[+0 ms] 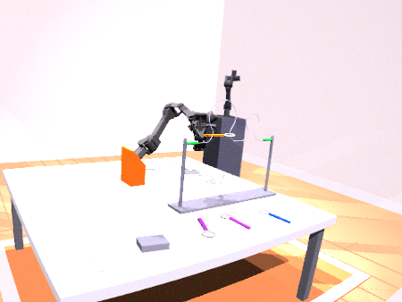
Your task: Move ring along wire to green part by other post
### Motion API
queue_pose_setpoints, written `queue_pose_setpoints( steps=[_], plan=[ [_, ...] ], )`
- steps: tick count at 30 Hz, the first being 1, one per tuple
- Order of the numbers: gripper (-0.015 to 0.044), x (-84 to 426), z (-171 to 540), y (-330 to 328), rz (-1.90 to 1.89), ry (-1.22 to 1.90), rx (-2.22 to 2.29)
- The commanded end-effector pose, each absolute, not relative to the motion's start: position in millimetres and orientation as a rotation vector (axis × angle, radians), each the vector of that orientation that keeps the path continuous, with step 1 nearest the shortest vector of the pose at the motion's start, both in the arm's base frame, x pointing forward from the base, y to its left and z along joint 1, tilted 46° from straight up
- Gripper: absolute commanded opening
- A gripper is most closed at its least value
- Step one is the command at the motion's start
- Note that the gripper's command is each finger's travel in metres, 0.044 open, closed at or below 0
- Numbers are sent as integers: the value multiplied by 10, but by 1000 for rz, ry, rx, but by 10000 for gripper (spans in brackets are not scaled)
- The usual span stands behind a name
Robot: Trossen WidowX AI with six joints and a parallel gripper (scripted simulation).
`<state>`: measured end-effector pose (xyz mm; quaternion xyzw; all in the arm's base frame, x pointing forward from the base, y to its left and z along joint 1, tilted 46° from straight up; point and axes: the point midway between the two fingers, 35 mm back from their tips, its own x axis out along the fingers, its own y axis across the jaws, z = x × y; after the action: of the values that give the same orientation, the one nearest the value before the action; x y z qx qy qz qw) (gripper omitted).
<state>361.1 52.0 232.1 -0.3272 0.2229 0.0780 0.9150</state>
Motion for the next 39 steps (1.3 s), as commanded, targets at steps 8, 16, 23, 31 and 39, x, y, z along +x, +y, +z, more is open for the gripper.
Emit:
queue_pose_setpoints(
  steps=[8,16,23,31,39],
  plan=[
    [-150,3655,2567,292,96,430,-853],
    [-150,3678,2703,187,64,416,-957],
    [-150,3696,2829,110,37,404,-1043],
    [-150,3712,2979,38,8,390,-1136],
    [-150,3724,3127,-15,-18,378,-1216]
  ],
)
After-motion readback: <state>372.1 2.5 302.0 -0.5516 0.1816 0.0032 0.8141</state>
